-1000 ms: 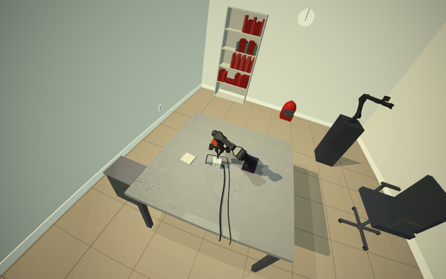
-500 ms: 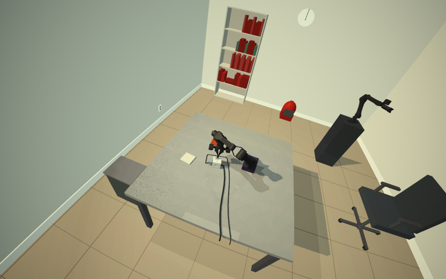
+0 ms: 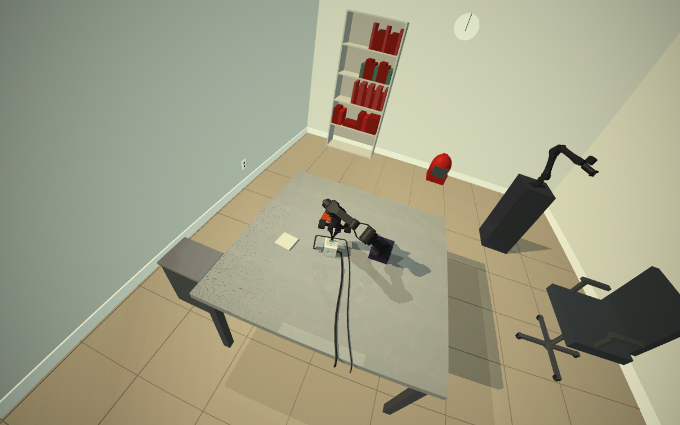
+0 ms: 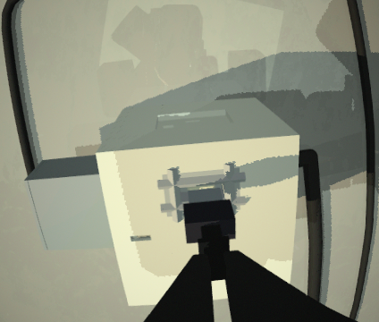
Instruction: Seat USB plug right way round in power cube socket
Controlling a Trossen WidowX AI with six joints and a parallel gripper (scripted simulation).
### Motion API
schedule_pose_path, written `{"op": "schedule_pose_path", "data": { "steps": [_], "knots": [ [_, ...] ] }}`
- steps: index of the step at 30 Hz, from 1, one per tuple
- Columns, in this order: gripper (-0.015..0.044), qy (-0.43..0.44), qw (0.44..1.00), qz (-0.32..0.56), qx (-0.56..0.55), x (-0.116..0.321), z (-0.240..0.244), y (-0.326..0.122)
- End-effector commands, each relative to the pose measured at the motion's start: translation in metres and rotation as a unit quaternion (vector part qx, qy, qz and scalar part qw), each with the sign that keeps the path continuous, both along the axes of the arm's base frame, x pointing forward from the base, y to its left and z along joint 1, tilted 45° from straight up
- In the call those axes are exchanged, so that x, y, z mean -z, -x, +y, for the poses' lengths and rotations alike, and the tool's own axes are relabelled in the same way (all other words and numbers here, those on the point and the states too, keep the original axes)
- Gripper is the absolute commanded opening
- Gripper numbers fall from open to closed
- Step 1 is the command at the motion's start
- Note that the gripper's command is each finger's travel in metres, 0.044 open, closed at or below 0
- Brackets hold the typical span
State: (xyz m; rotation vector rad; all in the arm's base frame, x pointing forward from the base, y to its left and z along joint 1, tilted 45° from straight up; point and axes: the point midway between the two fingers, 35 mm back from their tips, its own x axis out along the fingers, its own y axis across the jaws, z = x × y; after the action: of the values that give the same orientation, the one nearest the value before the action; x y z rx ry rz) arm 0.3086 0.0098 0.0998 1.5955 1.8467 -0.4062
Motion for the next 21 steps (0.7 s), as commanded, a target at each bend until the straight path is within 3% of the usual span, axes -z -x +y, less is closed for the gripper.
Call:
{"op": "schedule_pose_path", "data": {
  "steps": [1,21],
  "knots": [
    [0.0,-0.002,1.0,0.0,0.002,0.0,0.0008,-0.0002],
    [0.0,-0.002,1.0,0.0,0.002,0.0017,0.0025,-0.0002]
  ]
}}
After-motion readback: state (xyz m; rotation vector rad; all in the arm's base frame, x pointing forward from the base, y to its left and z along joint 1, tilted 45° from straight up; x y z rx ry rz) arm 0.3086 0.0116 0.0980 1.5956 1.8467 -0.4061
